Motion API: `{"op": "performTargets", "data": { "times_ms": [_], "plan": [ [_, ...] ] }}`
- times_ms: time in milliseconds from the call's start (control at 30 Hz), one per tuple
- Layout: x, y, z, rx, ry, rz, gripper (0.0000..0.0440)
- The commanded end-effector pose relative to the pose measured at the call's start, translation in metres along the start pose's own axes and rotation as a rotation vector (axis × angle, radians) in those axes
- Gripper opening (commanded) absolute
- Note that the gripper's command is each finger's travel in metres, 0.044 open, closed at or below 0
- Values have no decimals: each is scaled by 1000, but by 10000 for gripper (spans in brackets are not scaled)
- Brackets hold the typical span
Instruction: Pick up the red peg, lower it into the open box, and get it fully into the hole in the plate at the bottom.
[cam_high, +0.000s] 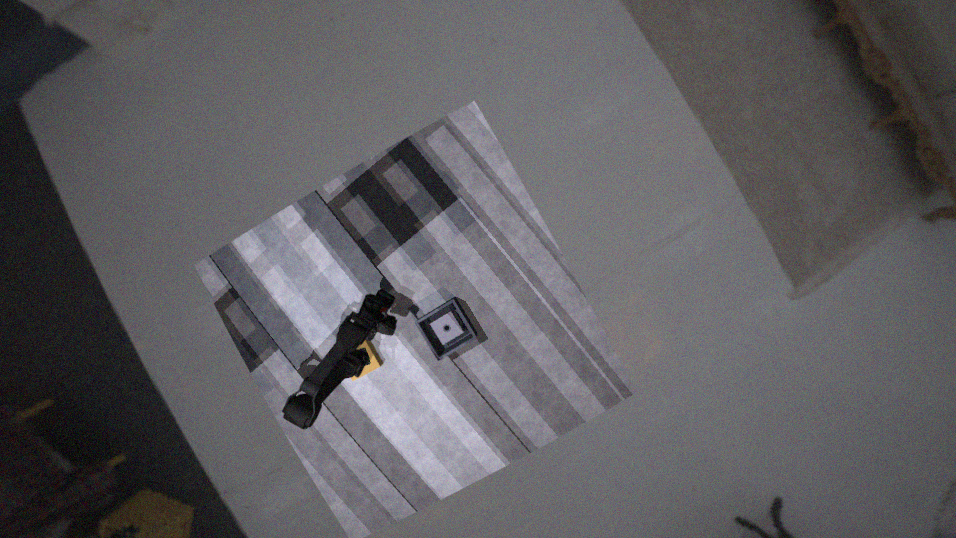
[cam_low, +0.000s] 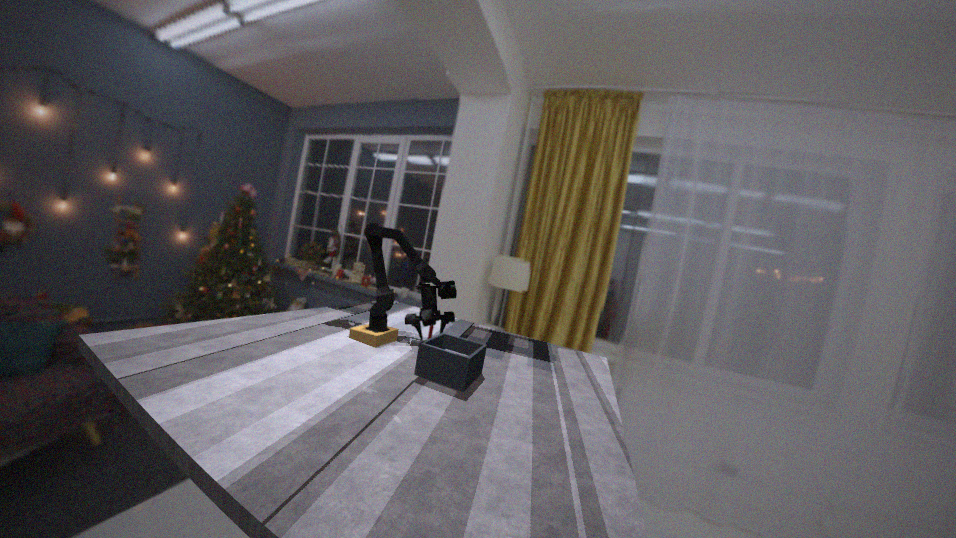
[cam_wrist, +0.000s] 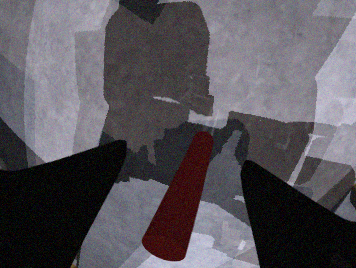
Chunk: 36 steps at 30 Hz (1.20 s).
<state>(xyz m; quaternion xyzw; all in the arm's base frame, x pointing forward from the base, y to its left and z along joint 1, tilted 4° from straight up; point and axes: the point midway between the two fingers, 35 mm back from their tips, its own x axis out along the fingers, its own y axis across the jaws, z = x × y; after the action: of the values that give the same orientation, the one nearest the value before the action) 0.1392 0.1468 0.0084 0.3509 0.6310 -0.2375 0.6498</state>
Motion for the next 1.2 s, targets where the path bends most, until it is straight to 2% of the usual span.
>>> {"op": "performTargets", "data": {
  "times_ms": [0, 300, 800, 1167],
  "plan": [
    [5, -5, -1, 30, 21, -22, 231],
    [4, -2, -1, 57, 71, -40, 5],
    [-48, 42, 24, -63, -55, 82, 8],
    [-96, 73, 61, -70, -162, 143, 0]
  ]
}}
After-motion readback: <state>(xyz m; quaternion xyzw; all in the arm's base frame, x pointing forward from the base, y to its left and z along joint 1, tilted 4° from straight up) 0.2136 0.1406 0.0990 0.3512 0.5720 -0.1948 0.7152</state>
